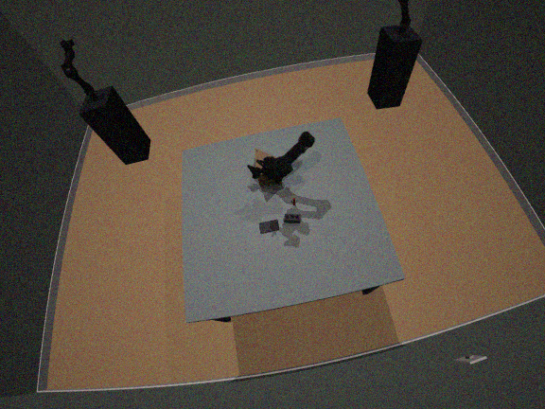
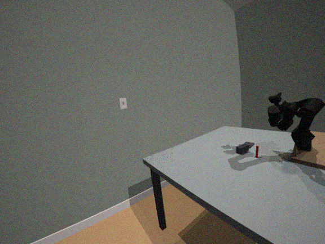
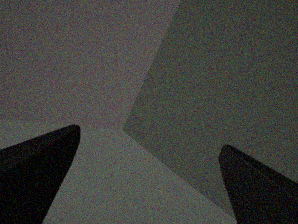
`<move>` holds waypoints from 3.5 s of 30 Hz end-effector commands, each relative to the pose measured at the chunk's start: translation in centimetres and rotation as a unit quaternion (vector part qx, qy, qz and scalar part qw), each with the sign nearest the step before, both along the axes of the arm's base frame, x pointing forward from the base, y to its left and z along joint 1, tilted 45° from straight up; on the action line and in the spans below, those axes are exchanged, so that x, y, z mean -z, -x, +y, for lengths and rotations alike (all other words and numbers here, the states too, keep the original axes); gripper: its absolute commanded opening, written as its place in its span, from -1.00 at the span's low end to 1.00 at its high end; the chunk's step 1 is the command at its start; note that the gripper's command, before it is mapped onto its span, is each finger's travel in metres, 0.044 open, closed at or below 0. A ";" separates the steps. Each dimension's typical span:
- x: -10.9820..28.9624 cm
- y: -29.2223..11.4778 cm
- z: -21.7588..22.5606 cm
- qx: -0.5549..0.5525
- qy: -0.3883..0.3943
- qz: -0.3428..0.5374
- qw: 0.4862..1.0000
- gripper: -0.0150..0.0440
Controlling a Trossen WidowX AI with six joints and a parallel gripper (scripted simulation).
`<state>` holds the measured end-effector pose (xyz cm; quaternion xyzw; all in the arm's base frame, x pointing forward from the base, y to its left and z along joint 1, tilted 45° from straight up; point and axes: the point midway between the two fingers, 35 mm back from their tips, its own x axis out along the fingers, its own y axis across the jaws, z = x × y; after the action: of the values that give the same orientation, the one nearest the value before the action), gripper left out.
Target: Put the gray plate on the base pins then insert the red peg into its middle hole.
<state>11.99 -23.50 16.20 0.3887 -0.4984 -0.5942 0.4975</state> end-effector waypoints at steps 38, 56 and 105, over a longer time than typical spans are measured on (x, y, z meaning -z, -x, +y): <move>8.4 -22.6 14.6 -0.707 0.258 0.640 -0.153 1.00; 1.1 -21.5 22.3 -0.740 0.472 0.413 -0.245 1.00; 9.7 -22.3 30.3 -0.740 0.473 0.412 -0.244 1.00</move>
<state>34.44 6.46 6.97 0.2110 -0.3308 -0.5881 -0.7073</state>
